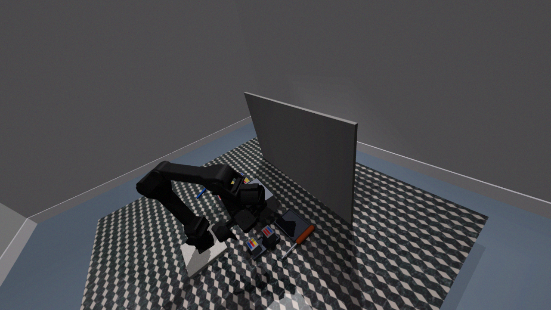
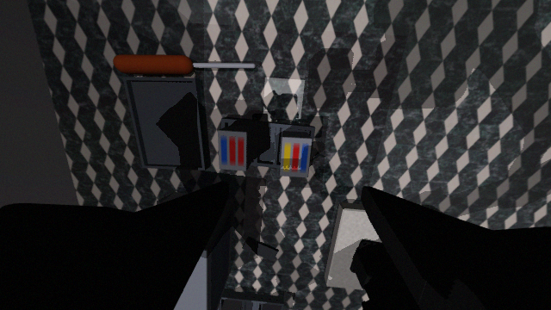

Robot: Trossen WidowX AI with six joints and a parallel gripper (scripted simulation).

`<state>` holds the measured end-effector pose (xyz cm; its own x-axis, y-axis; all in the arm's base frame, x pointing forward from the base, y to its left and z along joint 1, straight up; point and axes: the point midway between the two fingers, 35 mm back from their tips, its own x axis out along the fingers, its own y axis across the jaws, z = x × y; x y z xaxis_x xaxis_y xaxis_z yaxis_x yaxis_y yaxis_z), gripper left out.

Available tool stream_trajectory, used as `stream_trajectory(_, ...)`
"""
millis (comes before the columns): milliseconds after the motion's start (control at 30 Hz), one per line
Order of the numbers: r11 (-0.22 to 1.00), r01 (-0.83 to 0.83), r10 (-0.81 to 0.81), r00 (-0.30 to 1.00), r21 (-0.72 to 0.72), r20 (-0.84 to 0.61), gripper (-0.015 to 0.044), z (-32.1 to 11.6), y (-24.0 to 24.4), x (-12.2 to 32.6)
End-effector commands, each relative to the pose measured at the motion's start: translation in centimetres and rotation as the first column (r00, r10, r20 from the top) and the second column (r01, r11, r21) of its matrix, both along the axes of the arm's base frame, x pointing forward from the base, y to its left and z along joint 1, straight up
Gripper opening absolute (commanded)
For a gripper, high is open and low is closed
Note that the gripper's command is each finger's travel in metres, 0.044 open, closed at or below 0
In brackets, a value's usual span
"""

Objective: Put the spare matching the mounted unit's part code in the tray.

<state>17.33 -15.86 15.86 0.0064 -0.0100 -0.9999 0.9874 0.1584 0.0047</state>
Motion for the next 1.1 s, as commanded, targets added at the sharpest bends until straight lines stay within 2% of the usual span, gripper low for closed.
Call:
stream_trajectory(0, 0.999, 0.035, -0.035, 0.999, -0.003, 0.005, 0.044, -0.2, 0.1, -0.5)
stream_trajectory(33, 0.999, 0.035, -0.035, 0.999, -0.003, 0.005, 0.044, -0.2, 0.1, -0.5)
stream_trajectory(200, 0.999, 0.035, -0.035, 0.999, -0.003, 0.005, 0.0309, -2.4, 0.0, -0.4)
stream_trajectory(233, 0.999, 0.035, -0.035, 0.999, -0.003, 0.005, 0.03, -3.3, 0.0, -0.4)
stream_trajectory(1067, 0.999, 0.035, -0.035, 0.999, -0.003, 0.005, 0.03, -6.7, -0.1, -0.2)
